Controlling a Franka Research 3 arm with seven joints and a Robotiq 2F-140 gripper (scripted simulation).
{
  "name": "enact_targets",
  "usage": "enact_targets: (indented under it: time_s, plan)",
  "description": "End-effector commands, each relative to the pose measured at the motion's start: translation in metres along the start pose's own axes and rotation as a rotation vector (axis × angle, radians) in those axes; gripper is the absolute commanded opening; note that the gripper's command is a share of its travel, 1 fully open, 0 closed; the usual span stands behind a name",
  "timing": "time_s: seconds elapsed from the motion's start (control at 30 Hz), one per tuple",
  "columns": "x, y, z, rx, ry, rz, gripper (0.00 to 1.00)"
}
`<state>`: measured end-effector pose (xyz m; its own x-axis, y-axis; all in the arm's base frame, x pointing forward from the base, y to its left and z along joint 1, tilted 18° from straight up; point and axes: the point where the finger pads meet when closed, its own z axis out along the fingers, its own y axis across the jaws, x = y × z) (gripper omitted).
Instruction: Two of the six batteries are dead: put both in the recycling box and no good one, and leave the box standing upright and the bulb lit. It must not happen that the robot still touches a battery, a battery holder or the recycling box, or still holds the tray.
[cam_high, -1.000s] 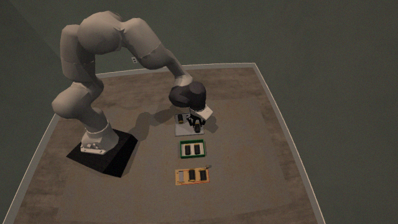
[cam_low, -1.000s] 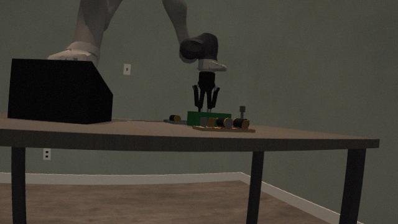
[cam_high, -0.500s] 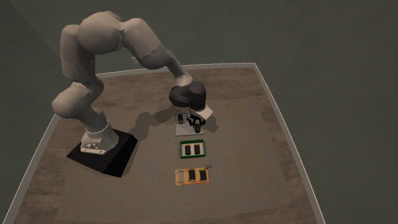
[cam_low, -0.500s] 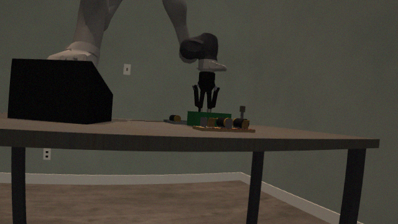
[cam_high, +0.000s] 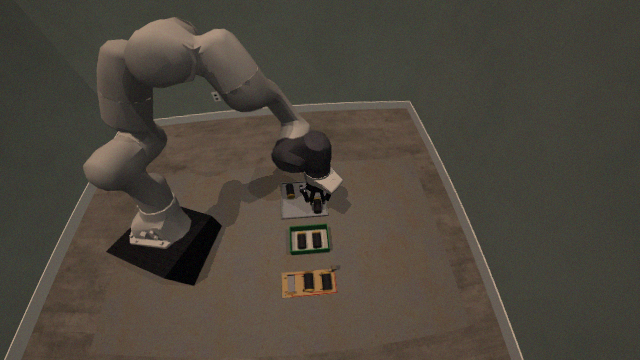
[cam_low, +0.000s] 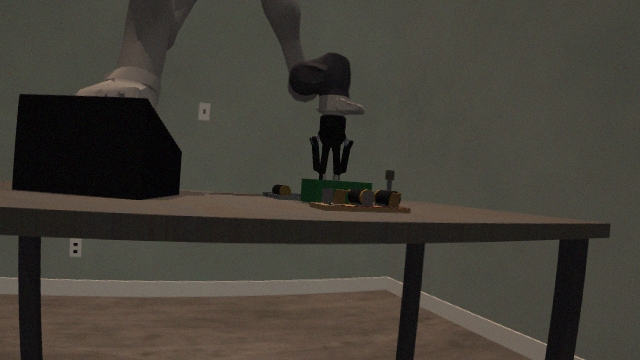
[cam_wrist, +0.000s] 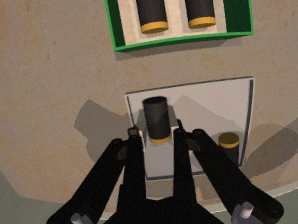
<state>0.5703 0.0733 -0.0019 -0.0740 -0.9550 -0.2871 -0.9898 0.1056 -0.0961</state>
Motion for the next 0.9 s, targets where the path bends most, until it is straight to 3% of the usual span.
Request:
enact_targets:
  time_s: [0.0, 0.3, 0.73, 0.87]
  plan:
    - [-0.002, 0.0, 0.0, 0.001, -0.001, -0.006, 0.16]
    - [-0.002, 0.0, -0.033, 0.001, -0.001, -0.006, 0.16]
    - [-0.002, 0.0, -0.048, 0.001, -0.001, -0.006, 0.16]
    - [-0.002, 0.0, -0.092, 0.001, -0.001, -0.006, 0.16]
